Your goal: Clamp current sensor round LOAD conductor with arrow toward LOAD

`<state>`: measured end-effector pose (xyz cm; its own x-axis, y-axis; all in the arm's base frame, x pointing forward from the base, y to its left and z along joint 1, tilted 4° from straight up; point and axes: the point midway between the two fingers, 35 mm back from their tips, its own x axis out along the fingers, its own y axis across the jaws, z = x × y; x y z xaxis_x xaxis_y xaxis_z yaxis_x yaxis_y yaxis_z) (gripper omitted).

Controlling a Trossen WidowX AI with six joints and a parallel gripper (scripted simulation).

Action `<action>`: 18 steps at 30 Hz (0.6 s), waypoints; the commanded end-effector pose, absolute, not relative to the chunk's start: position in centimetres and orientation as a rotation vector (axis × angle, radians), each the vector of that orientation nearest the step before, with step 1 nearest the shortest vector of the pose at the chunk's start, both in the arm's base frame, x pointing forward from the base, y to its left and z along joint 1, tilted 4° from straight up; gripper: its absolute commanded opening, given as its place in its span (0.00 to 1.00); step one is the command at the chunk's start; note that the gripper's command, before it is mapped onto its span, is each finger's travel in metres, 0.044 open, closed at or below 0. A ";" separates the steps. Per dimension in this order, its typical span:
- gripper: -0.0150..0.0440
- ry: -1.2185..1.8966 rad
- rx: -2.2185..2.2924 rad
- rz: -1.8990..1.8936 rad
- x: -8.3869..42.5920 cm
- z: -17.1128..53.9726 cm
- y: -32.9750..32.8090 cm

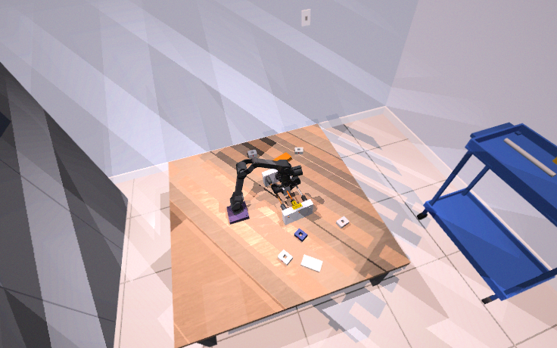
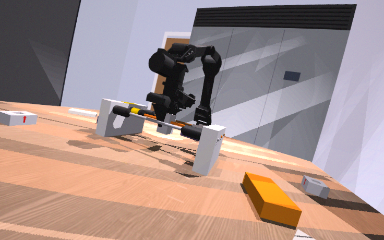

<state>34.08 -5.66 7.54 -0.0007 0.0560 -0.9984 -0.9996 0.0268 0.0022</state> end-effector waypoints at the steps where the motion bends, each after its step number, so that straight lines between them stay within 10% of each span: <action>1: 0.51 1.182 -1.147 1.216 34.1 7.5 -5.7; 18: 0.25 1.180 -1.148 1.215 34.1 7.9 -5.7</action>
<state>34.09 -5.67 7.58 -0.0005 0.0558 -0.9984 -0.9996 0.0270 0.0020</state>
